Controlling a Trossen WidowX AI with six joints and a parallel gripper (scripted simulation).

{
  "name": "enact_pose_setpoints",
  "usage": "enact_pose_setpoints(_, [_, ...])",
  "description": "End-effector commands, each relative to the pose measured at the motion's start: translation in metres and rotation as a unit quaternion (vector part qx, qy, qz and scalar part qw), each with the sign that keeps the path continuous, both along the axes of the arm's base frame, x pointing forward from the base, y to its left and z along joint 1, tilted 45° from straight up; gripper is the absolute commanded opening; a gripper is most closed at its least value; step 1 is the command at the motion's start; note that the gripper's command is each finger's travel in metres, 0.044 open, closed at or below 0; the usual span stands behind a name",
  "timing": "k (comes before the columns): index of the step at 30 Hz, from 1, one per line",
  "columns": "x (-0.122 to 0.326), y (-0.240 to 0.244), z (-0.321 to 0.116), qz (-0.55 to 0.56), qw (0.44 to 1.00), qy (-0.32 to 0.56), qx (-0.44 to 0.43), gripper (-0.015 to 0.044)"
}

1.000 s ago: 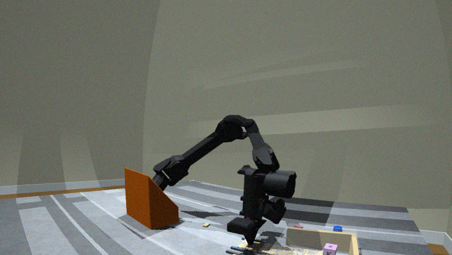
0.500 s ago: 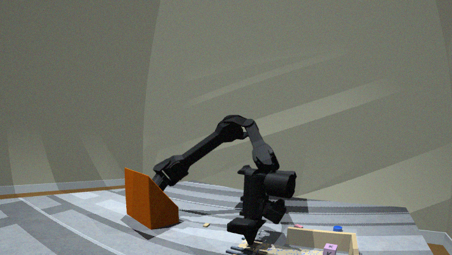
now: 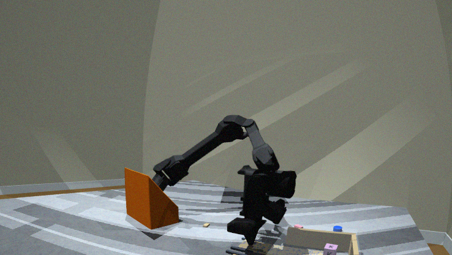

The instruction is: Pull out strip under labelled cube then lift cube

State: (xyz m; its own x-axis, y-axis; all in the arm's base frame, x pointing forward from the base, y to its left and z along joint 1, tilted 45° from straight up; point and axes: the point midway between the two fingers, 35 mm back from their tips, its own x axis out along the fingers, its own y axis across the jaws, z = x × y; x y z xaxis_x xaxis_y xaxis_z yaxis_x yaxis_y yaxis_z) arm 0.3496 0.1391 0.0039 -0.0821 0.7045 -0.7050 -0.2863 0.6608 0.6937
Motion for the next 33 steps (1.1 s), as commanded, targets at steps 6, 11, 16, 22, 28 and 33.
enact_pose_setpoints(6, [0.0, 0.002, -0.002, 0.0, 1.0, 0.002, 0.001, 0.0])
enact_pose_setpoints(11, [-0.005, 0.001, -0.003, 0.0, 1.0, 0.002, 0.001, 0.0])
enact_pose_setpoints(16, [-0.012, -0.001, -0.004, 0.0, 1.0, 0.003, 0.001, 0.0])
enact_pose_setpoints(22, [-0.021, -0.003, -0.006, 0.0, 1.0, 0.003, 0.001, 0.0])
enact_pose_setpoints(28, [-0.03, -0.005, -0.007, 0.0, 1.0, 0.003, 0.001, 0.0])
enact_pose_setpoints(33, [-0.037, -0.007, -0.008, 0.0, 1.0, 0.003, 0.001, 0.0])
